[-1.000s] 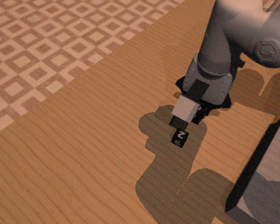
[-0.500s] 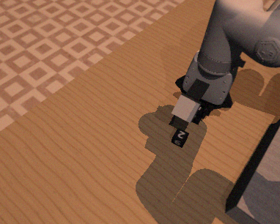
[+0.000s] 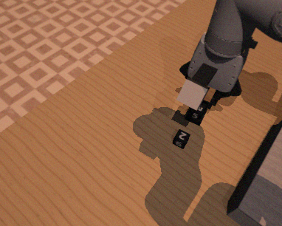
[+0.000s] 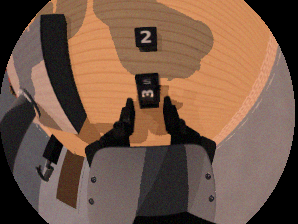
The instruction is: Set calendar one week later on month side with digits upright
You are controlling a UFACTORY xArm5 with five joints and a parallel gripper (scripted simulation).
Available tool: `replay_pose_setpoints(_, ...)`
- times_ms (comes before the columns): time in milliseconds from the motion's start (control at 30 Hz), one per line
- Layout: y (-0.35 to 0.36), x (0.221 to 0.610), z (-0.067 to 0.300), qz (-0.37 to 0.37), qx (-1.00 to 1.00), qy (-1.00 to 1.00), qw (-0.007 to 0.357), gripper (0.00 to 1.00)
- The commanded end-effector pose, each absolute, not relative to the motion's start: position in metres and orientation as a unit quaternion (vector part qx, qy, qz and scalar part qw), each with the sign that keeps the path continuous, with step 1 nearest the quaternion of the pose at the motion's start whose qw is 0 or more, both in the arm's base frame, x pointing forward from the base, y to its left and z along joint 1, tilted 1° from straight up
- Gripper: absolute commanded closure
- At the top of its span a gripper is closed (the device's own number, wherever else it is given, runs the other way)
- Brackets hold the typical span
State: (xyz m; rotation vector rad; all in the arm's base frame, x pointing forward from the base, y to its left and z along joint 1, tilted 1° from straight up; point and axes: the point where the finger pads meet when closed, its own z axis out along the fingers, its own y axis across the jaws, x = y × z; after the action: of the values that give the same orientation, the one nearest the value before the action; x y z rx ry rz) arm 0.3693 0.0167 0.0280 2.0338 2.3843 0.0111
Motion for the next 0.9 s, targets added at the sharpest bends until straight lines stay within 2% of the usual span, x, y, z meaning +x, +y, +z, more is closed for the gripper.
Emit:
replay_pose_setpoints(0, 0.017, 0.369, 0.053, 0.004, 0.649, 0.761, 0.004, 0.53)
replay_pose_setpoints(400, 0.017, 0.369, 0.072, 0.004, 0.649, 0.761, 0.004, 0.53)
replay_pose_setpoints(433, 0.017, 0.369, 0.072, 0.004, 0.649, 0.761, 0.004, 0.00)
replay_pose_setpoints(867, 0.017, 0.369, 0.072, 0.004, 0.649, 0.761, 0.004, 0.00)
